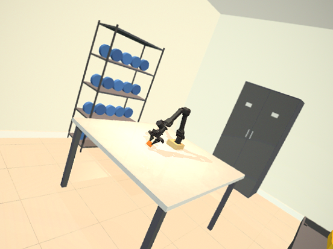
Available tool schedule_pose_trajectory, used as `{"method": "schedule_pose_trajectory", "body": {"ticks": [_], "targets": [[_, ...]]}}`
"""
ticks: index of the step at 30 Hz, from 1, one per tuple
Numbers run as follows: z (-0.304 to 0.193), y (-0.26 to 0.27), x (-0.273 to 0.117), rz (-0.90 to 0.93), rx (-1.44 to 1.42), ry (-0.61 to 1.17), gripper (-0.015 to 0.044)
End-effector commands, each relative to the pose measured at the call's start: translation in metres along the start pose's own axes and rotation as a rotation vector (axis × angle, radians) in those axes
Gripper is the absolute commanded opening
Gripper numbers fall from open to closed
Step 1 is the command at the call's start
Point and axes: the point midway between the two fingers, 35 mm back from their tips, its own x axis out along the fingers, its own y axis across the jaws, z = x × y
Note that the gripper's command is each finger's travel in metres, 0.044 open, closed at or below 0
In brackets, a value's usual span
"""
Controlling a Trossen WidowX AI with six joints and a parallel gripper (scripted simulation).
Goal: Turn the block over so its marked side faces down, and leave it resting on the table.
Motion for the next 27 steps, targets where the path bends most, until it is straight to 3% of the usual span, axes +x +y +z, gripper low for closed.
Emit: {"method": "schedule_pose_trajectory", "body": {"ticks": [1,27], "targets": [[-0.005,0.000,0.010,0.003,-0.002,-0.048,0.0000],[-0.022,0.001,0.020,0.007,0.001,-0.444,0.0000]]}}
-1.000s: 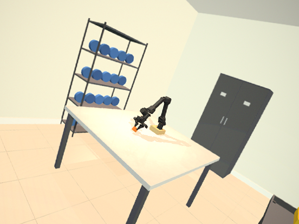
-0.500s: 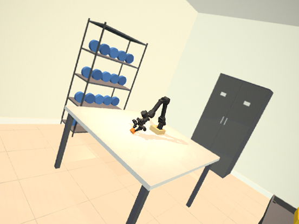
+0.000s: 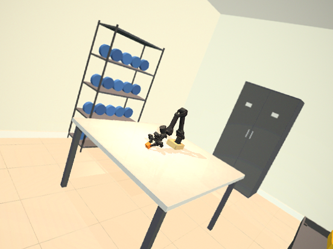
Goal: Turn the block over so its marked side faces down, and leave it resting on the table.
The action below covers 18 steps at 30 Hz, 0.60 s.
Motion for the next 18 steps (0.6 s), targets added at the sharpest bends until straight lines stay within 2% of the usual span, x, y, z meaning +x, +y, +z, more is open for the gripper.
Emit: {"method": "schedule_pose_trajectory", "body": {"ticks": [1,18], "targets": [[-0.0054,0.0002,-0.0061,-0.001,-0.005,-0.052,0.0000],[-0.0032,0.0002,-0.0093,-0.001,-0.007,-0.089,0.0000]]}}
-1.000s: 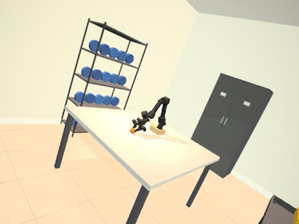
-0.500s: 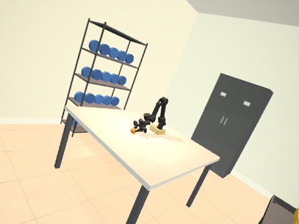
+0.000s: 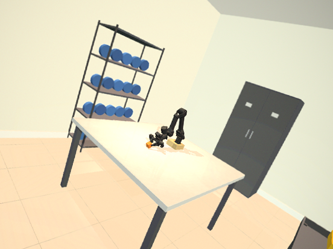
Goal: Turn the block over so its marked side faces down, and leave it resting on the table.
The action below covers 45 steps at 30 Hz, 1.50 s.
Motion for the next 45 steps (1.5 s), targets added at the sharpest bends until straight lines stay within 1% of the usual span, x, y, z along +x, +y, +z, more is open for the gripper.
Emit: {"method": "schedule_pose_trajectory", "body": {"ticks": [1,3,20,45], "targets": [[0.0001,0.0001,-0.0005,0.002,-0.003,-0.003,0.0000],[0.0001,0.0001,-0.0005,0.002,-0.003,-0.003,0.0000],[0.0001,0.0001,-0.0005,0.002,-0.003,-0.003,0.0440],[0.0001,0.0001,-0.0005,0.002,-0.003,-0.003,0.0440]]}}
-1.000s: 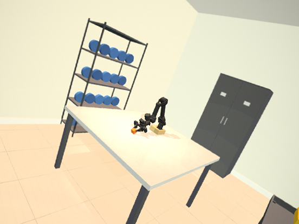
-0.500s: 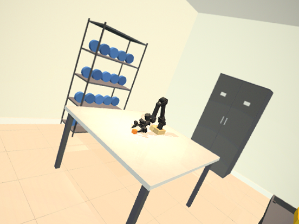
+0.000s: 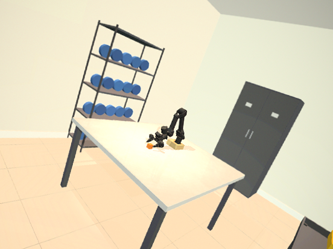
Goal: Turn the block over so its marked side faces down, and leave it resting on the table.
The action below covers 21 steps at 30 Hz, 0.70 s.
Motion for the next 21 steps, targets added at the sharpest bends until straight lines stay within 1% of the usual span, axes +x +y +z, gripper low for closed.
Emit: {"method": "schedule_pose_trajectory", "body": {"ticks": [1,8,10,15,18,21], "targets": [[0.000,0.000,0.000,0.002,-0.002,0.000,0.0440],[0.000,0.000,0.000,0.002,-0.002,0.000,0.0440],[0.001,0.000,0.002,0.001,-0.002,0.025,0.0440],[0.015,-0.001,0.006,0.000,-0.001,0.211,0.0440],[0.028,-0.001,-0.005,0.000,-0.001,0.327,0.0440],[0.042,-0.001,-0.023,-0.001,-0.016,0.422,0.0440]]}}
